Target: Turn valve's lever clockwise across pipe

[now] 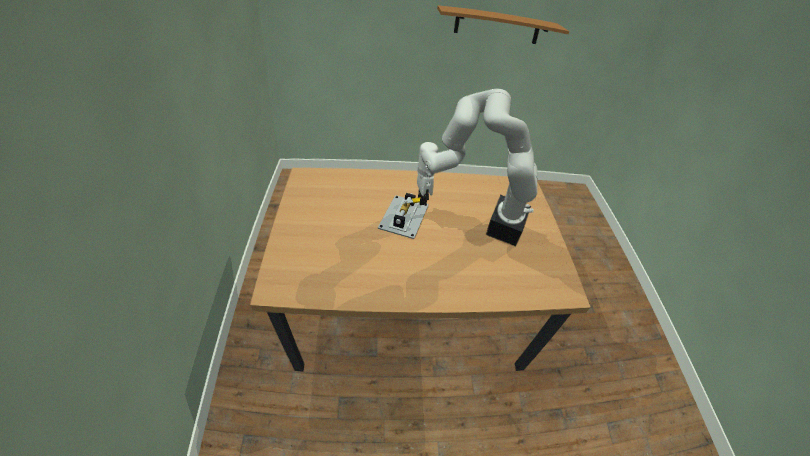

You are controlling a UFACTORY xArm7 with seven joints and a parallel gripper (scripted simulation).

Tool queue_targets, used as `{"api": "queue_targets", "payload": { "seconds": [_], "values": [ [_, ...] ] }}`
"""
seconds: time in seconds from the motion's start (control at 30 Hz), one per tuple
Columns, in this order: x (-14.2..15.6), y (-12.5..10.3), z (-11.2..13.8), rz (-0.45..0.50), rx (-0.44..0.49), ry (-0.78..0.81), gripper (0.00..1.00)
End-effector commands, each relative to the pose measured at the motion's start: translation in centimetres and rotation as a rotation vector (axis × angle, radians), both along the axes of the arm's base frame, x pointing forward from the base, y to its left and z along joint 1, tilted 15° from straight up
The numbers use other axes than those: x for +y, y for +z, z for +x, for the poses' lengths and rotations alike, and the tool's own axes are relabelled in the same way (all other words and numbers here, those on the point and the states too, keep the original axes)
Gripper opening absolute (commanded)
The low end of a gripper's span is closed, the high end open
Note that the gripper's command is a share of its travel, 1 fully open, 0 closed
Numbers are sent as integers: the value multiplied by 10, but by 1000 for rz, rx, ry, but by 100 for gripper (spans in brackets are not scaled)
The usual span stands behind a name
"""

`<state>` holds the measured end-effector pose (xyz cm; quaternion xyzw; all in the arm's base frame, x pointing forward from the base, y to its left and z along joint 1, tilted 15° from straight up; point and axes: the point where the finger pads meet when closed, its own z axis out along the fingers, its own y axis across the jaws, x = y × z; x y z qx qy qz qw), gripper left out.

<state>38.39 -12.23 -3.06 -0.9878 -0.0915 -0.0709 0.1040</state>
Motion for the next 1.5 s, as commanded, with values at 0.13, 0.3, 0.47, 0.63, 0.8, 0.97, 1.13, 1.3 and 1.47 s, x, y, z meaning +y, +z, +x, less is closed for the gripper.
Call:
{"api": "queue_targets", "payload": {
  "seconds": [0.13,0.3,0.47,0.63,0.8,0.97,1.13,1.3,1.47],
  "values": [
    [4,2,0,8,7,-41,0],
    [7,3,0,13,16,-78,0],
    [9,3,-1,16,22,-103,0],
    [11,4,-1,19,27,-129,0],
    [14,4,-1,24,36,-165,0],
    [16,5,-1,26,40,-185,0],
    [18,5,-1,30,47,-216,0],
    [20,6,-1,33,52,-235,0],
    [23,6,-1,38,62,-280,0]
  ]
}}
